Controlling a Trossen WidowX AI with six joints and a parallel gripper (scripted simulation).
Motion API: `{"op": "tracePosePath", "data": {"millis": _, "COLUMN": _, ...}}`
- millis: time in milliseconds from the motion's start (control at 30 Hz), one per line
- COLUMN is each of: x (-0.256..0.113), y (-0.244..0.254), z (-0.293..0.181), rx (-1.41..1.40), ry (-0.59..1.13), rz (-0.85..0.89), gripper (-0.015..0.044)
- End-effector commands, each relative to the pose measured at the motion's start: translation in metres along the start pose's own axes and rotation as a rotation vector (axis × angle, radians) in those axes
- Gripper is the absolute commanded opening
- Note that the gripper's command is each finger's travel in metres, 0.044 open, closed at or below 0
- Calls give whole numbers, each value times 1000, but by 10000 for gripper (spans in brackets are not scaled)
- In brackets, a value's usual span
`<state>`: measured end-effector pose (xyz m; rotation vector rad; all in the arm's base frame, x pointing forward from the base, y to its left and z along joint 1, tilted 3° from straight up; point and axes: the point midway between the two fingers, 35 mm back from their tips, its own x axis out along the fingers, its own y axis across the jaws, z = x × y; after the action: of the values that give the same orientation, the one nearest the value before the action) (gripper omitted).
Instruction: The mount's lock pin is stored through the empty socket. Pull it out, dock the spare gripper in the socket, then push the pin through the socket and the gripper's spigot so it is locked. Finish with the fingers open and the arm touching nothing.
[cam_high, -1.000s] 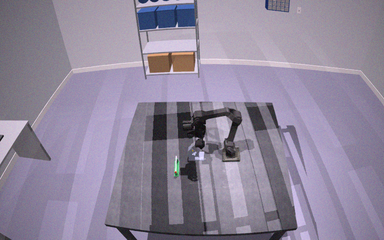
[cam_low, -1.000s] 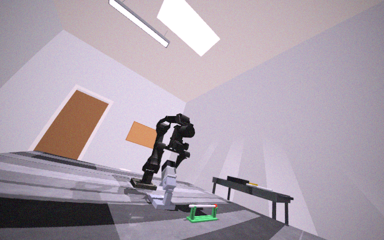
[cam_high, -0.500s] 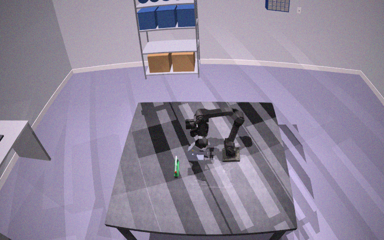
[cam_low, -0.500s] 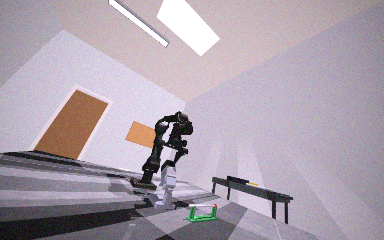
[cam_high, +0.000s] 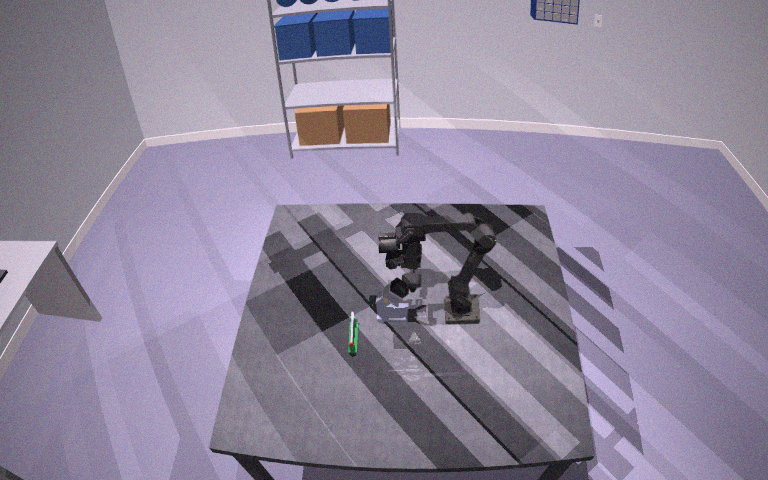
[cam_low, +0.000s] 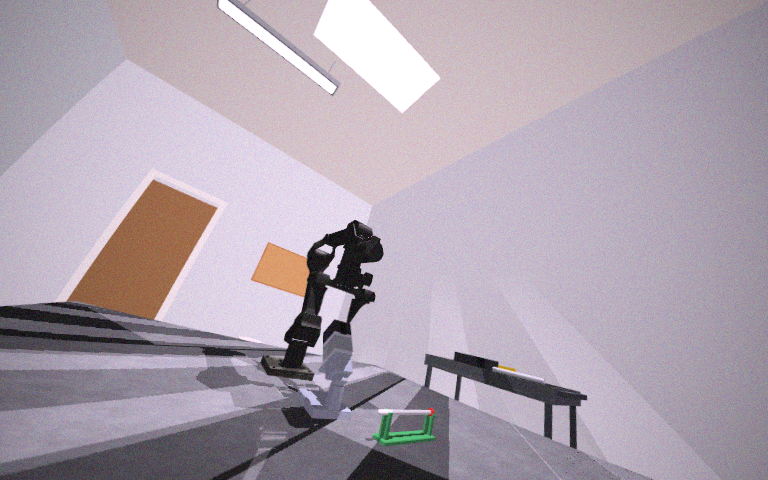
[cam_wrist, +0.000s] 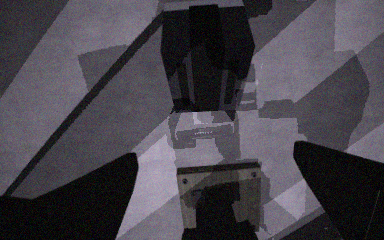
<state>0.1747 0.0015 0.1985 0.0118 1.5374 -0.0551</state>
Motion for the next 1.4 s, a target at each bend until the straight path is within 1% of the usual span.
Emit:
{"op": "tracePosePath", "data": {"millis": 0, "x": -9, "y": 0, "z": -1, "rx": 3, "ry": -42, "rz": 5, "gripper": 440}}
{"op": "tracePosePath", "data": {"millis": 967, "x": -45, "y": -3, "z": -9, "rx": 3, "ry": -236, "rz": 22, "gripper": 440}}
{"op": "tracePosePath", "data": {"millis": 1000, "x": -37, "y": -3, "z": -8, "rx": 7, "ry": -203, "rz": 15, "gripper": 440}}
{"op": "tracePosePath", "data": {"millis": 1133, "x": -37, "y": -3, "z": -8, "rx": 7, "ry": -203, "rz": 15, "gripper": 440}}
{"op": "tracePosePath", "data": {"millis": 1233, "x": -38, "y": 8, "z": -5, "rx": 7, "ry": -198, "rz": 17, "gripper": 361}}
{"op": "tracePosePath", "data": {"millis": 1367, "x": -39, "y": 38, "z": 0, "rx": 8, "ry": -191, "rz": 21, "gripper": 256}}
